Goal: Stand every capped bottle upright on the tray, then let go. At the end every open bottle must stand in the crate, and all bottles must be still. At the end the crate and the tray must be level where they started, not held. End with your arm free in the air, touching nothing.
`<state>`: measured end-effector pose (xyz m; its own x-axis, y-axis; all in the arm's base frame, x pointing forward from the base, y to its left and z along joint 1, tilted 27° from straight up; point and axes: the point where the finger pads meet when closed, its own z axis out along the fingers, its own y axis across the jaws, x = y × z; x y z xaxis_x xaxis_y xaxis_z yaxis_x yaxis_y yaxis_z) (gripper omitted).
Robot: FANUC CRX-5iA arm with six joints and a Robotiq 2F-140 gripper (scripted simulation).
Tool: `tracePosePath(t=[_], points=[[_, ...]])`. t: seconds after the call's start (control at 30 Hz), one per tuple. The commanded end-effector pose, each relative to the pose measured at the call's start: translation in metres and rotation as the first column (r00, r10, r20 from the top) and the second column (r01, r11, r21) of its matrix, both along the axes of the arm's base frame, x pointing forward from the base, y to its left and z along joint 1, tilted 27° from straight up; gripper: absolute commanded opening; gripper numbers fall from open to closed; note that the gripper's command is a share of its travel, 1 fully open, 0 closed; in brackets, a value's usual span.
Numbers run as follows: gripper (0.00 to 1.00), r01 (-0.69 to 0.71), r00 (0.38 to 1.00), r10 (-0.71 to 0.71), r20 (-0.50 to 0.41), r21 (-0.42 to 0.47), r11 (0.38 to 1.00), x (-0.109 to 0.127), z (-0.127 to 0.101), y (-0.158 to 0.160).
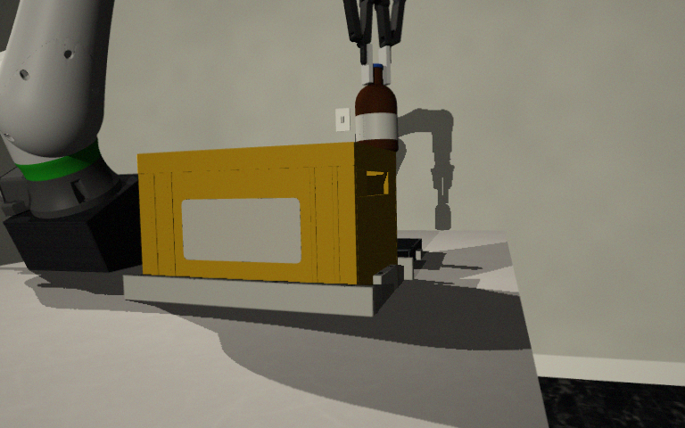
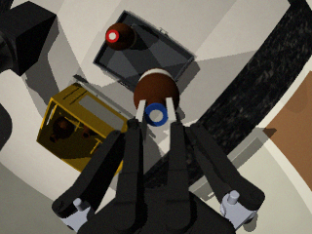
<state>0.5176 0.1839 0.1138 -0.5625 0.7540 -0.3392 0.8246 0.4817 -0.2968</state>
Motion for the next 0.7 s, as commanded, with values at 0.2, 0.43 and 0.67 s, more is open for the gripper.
tracePosePath(t=[0.2,0.43,0.67], points=[[0.00,0.000,1.000,0.000,0.000,0.000,1.000,-0.0030,-0.0014,0.0037],[0.00,0.000,1.000,0.000,0.000,0.000,1.000,-0.0058,-0.0029,0.0070],[0.00,0.000,1.000,0.000,0.000,0.000,1.000,-0.0039,-0.0020,0.0049]])
